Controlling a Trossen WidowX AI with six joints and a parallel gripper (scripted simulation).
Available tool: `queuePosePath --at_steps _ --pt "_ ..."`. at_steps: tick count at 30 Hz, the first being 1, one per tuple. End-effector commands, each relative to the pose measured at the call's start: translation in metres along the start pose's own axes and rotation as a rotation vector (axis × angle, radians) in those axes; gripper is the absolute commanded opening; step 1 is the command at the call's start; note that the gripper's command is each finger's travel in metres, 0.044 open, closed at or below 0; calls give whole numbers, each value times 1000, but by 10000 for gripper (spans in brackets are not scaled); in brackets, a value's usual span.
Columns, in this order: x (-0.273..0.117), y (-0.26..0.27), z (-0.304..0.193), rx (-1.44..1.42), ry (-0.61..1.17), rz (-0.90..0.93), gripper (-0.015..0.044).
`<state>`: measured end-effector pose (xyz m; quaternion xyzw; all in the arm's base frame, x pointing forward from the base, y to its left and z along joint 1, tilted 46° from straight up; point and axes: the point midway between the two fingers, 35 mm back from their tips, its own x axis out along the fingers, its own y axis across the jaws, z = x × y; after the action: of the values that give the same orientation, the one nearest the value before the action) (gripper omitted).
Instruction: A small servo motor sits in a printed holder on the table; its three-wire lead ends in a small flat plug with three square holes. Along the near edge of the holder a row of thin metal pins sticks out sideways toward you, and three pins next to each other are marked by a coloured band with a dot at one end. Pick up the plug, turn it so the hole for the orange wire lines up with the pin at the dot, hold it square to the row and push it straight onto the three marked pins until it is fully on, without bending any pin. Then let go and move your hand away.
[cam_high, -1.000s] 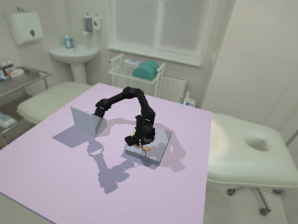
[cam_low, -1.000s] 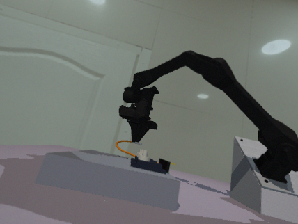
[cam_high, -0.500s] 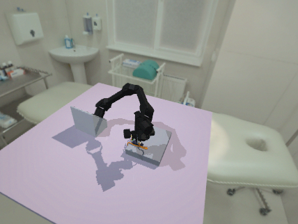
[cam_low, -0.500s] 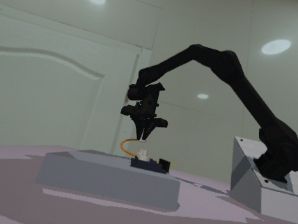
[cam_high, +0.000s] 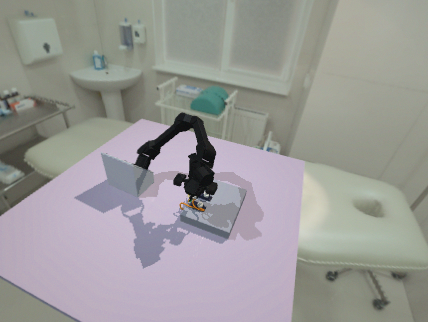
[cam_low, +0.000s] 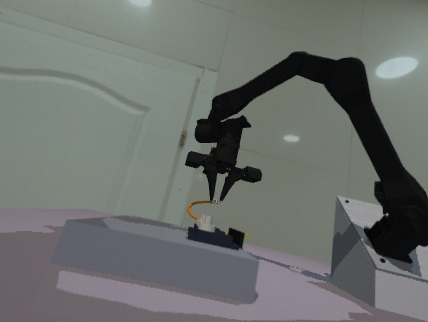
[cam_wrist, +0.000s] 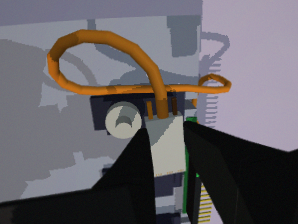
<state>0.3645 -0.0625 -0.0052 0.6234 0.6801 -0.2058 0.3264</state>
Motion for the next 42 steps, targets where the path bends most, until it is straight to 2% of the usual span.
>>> queuePosePath --at_steps 1,42 --pt "0 -10 -6 138 -3 -4 0" --pt "13 -112 -73 1571 -5 -8 0"
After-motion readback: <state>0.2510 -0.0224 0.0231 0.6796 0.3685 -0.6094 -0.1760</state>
